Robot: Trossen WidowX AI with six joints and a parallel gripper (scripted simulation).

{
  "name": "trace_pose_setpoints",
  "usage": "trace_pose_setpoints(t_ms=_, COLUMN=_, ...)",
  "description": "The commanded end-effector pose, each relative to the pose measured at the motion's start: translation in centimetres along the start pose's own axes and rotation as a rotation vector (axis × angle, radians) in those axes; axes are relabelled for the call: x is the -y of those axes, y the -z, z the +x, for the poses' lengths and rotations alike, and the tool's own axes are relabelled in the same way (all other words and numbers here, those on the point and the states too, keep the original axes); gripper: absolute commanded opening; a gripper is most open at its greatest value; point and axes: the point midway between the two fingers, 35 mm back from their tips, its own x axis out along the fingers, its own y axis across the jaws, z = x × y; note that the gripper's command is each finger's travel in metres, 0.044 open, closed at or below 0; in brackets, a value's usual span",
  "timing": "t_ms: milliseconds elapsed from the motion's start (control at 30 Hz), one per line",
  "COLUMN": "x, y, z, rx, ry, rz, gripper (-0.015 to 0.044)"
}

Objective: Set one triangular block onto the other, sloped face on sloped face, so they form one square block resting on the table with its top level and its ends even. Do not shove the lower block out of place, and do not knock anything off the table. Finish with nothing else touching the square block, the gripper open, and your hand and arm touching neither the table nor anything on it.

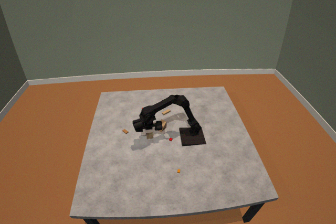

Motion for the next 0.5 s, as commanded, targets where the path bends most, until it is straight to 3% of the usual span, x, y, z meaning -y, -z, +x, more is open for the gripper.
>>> trace_pose_setpoints(t_ms=0, x=0.0, y=0.2, z=0.8, rx=-0.005, ry=0.011, rz=-0.002, gripper=0.044)
trace_pose_setpoints(t_ms=467, x=-0.1, y=0.4, z=3.0, rx=-0.005, ry=0.011, rz=-0.002, gripper=0.044)
